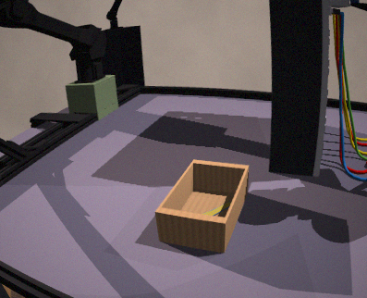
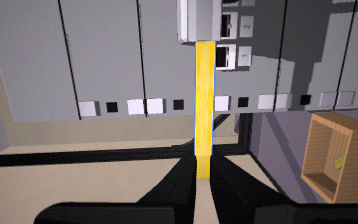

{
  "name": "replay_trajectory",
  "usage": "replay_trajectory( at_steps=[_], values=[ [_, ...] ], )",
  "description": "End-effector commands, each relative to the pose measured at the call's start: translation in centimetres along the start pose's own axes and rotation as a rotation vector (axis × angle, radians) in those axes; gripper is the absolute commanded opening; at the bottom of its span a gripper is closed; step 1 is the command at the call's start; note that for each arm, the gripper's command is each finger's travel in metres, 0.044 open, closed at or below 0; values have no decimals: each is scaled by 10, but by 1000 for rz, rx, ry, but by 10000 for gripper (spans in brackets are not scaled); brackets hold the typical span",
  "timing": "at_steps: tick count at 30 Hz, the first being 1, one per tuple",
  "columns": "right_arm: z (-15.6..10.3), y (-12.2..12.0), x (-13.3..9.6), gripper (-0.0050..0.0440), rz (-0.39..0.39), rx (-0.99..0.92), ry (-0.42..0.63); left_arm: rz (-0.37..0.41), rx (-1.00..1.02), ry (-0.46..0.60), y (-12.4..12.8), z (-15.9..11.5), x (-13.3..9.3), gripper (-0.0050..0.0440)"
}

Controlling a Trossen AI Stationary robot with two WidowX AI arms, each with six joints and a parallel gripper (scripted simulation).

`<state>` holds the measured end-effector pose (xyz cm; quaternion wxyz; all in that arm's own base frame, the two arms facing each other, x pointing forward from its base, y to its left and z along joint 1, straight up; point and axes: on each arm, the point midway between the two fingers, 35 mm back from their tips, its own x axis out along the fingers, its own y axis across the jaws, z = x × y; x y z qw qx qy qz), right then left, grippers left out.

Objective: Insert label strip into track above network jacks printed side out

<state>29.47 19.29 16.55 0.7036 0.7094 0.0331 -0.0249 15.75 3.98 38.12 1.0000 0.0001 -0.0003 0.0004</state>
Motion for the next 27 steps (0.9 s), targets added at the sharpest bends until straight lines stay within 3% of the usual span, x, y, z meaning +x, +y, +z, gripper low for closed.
replay_trajectory(
  at_steps=[1,27],
  values=[
    [-1,1,0,-50,1,0,1,-1,5,0,0,2,0,440],
    [-7,5,1,-50,6,7,2,0,5,-1,0,2,0,440]
  ],
)
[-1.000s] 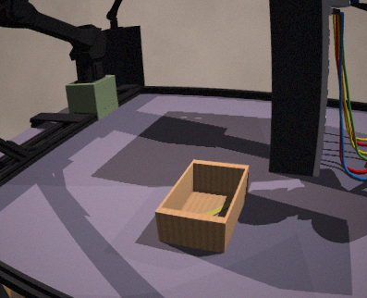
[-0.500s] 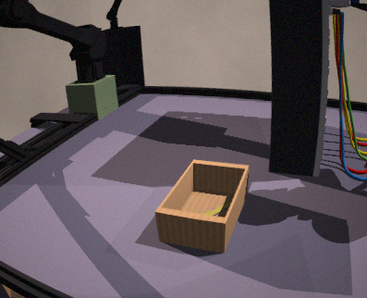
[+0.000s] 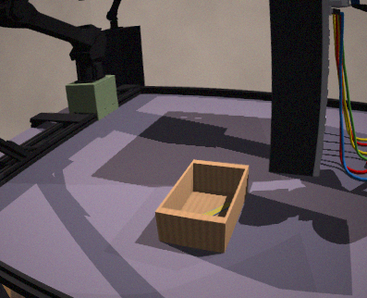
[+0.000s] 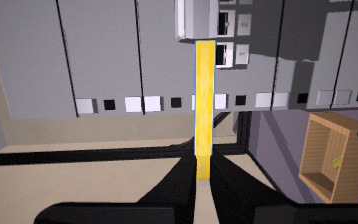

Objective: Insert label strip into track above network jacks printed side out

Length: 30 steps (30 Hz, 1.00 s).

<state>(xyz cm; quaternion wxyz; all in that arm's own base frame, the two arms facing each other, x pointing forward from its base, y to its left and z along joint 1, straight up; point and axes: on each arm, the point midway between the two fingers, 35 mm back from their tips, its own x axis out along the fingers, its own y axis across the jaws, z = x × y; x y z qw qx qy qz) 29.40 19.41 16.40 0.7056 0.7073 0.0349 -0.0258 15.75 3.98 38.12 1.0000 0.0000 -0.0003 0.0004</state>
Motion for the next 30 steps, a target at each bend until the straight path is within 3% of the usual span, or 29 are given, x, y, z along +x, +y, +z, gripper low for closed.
replay_trajectory(
  at_steps=[1,30],
  values=[
    [-6,7,1,-50,10,14,1,0,5,-1,0,2,0,440],
    [-9,8,0,-50,9,10,2,0,5,-1,0,2,0,440]
  ],
)
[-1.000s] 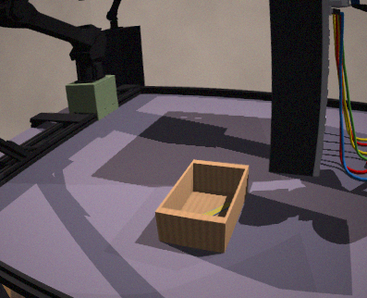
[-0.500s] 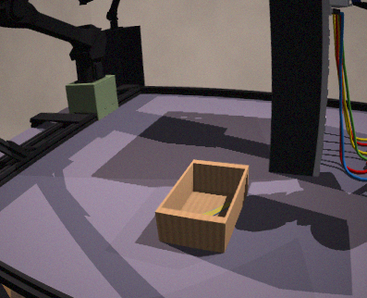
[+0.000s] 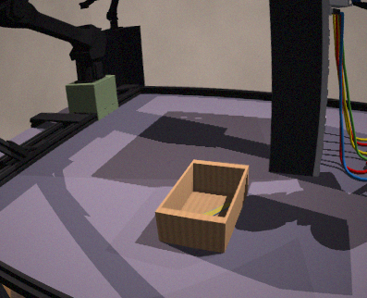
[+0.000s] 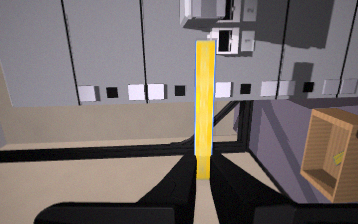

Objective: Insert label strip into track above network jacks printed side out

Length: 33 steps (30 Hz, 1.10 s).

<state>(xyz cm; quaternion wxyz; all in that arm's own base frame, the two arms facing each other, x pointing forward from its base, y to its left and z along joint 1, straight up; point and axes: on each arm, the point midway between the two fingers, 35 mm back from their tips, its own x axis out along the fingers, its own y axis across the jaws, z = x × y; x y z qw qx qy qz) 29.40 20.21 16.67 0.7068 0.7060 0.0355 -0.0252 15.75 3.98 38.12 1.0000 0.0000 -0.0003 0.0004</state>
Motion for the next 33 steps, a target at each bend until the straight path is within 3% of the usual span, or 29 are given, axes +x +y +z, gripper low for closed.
replay_trajectory(
  at_steps=[1,33],
  values=[
    [-1,5,0,-50,9,14,0,0,5,-1,0,2,0,440],
    [5,3,1,-50,5,11,-1,0,5,-1,0,2,0,440]
  ],
)
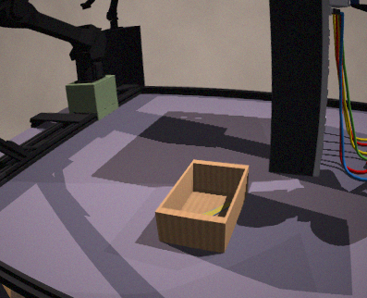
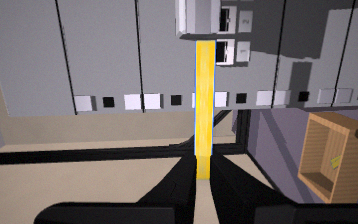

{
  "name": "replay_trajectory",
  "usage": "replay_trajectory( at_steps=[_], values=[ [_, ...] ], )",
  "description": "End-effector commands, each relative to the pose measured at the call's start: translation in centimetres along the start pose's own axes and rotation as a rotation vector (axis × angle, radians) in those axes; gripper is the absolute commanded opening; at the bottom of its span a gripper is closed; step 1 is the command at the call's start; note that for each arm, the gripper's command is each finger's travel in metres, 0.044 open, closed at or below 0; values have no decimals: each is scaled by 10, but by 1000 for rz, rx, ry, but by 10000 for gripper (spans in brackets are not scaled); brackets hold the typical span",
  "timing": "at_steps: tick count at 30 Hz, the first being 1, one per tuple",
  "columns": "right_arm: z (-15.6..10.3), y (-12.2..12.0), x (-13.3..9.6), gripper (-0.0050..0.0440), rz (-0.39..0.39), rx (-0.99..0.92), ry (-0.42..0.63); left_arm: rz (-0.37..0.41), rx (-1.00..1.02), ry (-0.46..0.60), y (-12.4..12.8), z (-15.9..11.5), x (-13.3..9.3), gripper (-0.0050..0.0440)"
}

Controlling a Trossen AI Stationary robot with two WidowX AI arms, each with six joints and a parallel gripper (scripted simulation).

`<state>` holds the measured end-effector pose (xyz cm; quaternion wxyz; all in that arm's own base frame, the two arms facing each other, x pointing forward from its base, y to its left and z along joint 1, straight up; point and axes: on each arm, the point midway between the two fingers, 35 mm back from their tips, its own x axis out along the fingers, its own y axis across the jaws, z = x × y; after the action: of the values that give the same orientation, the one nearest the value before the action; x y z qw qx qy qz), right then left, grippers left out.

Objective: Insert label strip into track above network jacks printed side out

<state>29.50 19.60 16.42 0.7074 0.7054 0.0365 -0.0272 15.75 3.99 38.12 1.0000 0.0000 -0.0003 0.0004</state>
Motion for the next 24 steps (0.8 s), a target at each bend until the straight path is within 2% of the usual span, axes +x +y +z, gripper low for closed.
replay_trajectory(
  at_steps=[1,24],
  values=[
    [-1,5,0,-50,10,13,1,0,5,-1,0,2,0,440],
    [1,9,0,-50,10,13,1,0,5,-1,0,2,0,440]
  ],
)
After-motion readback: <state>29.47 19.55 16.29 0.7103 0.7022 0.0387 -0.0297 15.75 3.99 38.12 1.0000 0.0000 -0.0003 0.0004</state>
